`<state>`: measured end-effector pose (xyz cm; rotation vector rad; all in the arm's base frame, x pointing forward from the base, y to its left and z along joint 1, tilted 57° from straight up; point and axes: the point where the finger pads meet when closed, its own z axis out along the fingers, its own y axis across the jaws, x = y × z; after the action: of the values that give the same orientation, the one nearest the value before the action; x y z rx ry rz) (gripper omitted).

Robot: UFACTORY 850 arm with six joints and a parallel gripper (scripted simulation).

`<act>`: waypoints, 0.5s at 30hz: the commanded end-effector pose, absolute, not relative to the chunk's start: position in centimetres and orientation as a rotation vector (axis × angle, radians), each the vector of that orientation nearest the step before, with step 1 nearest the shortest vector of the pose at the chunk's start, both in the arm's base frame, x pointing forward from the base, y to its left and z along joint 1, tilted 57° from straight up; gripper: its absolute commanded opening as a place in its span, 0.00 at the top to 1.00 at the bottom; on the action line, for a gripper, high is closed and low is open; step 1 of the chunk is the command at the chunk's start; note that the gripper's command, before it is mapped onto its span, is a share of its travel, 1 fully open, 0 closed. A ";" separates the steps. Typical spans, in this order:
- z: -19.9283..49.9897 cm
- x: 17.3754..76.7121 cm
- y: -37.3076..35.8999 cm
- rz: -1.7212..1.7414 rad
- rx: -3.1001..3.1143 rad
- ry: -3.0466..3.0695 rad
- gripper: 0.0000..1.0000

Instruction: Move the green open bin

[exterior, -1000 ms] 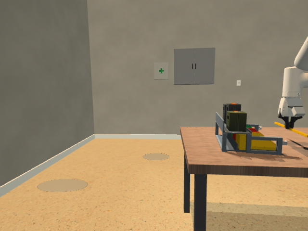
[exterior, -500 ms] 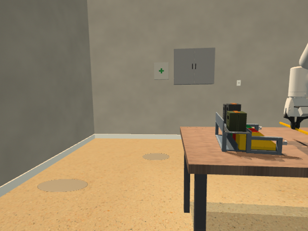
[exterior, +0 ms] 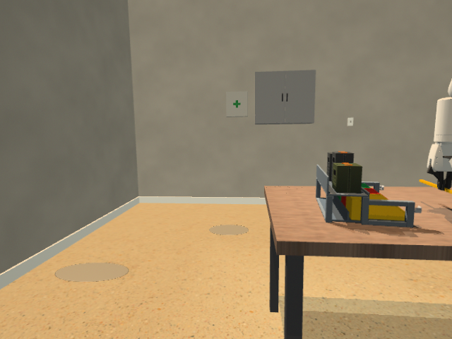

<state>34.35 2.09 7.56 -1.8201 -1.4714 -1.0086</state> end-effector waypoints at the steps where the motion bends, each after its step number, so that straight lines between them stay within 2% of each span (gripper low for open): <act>1: 7.5 32.3 2.5 -1.009 -1.821 -1.472 1.00; 4: 7.4 29.0 3.3 -1.009 -1.821 -1.471 1.00; 15: 7.4 29.0 3.3 -1.009 -1.821 -1.471 1.00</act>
<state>29.04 3.33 7.43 -1.8202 -1.4714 -1.0086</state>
